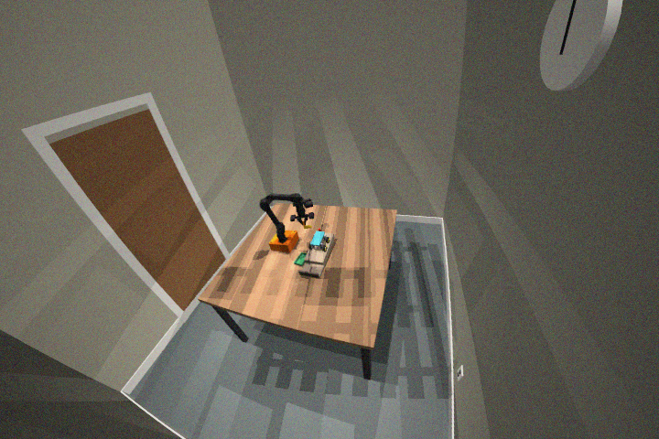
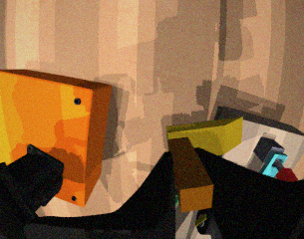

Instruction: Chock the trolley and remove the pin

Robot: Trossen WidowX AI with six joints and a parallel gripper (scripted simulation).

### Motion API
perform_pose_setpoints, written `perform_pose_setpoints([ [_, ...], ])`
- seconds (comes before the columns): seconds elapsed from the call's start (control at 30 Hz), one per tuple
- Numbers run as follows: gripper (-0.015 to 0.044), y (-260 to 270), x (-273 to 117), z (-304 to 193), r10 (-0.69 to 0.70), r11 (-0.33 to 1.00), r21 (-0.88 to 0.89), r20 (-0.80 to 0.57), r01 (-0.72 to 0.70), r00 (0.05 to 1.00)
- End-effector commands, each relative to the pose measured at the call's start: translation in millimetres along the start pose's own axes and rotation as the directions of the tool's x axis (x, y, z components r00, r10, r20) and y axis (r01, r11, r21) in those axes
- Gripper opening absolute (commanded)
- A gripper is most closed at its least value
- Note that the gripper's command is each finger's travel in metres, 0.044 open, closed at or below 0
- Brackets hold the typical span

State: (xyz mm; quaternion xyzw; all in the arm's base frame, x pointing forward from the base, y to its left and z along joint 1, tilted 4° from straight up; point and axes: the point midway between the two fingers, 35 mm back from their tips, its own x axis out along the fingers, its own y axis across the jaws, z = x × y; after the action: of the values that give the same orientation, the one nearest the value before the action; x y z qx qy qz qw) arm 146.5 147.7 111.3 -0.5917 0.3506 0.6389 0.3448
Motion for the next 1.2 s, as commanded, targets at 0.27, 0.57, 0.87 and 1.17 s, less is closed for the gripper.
perform_pose_setpoints([
  [0.27,0.0000,-2.3,-10.4,1.1,-0.005,0.997,0.072,0.003,0.005,1.000],
  [0.57,0.0000,-2.3,-10.4,1.1,-0.004,0.928,0.372,0.003,0.003,1.000],
  [0.87,0.0000,-2.4,-10.4,1.1,-0.003,0.773,0.635,0.003,0.001,1.000],
  [1.17,0.0000,-2.4,-10.5,1.1,-0.003,0.545,0.839,0.003,-0.001,1.000],
])
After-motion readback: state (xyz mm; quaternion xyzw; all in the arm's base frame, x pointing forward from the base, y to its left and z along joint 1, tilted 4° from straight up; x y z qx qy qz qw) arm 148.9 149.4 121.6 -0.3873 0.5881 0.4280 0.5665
